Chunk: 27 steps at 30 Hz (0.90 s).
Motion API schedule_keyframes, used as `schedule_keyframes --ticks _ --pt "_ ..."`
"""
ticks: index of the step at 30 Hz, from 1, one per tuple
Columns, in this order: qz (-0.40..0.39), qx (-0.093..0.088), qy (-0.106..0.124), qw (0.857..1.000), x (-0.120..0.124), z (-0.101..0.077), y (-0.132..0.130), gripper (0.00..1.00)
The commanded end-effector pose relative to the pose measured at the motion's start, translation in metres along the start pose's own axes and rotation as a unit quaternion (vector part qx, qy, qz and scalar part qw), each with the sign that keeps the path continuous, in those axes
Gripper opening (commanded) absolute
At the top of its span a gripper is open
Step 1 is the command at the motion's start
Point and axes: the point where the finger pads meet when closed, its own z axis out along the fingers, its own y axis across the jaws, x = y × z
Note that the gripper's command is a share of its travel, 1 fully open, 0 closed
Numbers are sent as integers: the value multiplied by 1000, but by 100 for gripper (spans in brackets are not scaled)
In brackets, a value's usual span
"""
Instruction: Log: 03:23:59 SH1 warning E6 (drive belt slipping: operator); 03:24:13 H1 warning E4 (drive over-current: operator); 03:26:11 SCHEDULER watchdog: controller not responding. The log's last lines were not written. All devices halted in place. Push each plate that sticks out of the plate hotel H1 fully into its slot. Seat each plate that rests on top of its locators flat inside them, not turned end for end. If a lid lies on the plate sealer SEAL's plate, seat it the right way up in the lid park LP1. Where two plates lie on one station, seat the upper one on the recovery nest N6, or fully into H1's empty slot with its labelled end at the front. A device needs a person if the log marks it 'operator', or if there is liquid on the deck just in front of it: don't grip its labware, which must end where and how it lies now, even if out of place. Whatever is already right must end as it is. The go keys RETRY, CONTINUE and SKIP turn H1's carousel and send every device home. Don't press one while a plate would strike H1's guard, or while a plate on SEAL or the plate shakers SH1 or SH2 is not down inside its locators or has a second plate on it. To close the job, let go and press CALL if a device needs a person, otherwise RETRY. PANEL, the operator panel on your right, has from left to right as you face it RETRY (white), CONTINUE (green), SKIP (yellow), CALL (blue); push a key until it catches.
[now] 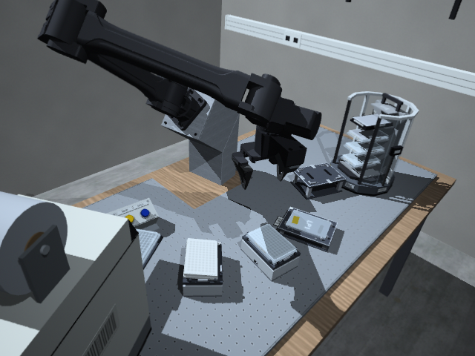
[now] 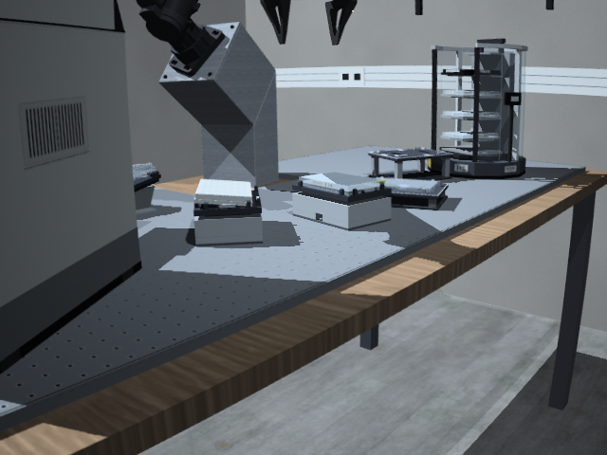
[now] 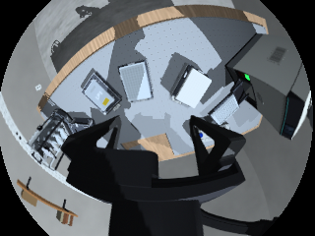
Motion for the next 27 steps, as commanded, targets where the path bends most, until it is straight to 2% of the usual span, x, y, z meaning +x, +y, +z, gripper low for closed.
schedule_keyframes --ticks 1,3,7,8,10,17,22,24,25,27 --pt "75 0 -3 997 -3 -4 -22 100" --pt "114 -3 -7 993 -9 -8 -30 100" --pt "140 0 -2 990 0 -4 -36 100" --pt "162 -8 -13 987 -10 -14 -37 100" --pt "158 0 -2 987 2 -4 -45 100" --pt "152 -2 -5 988 1 -6 -69 100" --pt "147 -1 -1 989 9 -4 -84 100" --pt "147 -1 -1 989 9 -4 -84 100" --pt "162 -7 -11 987 -5 -12 -92 100" --pt "152 -4 -4 988 7 -6 -95 100"
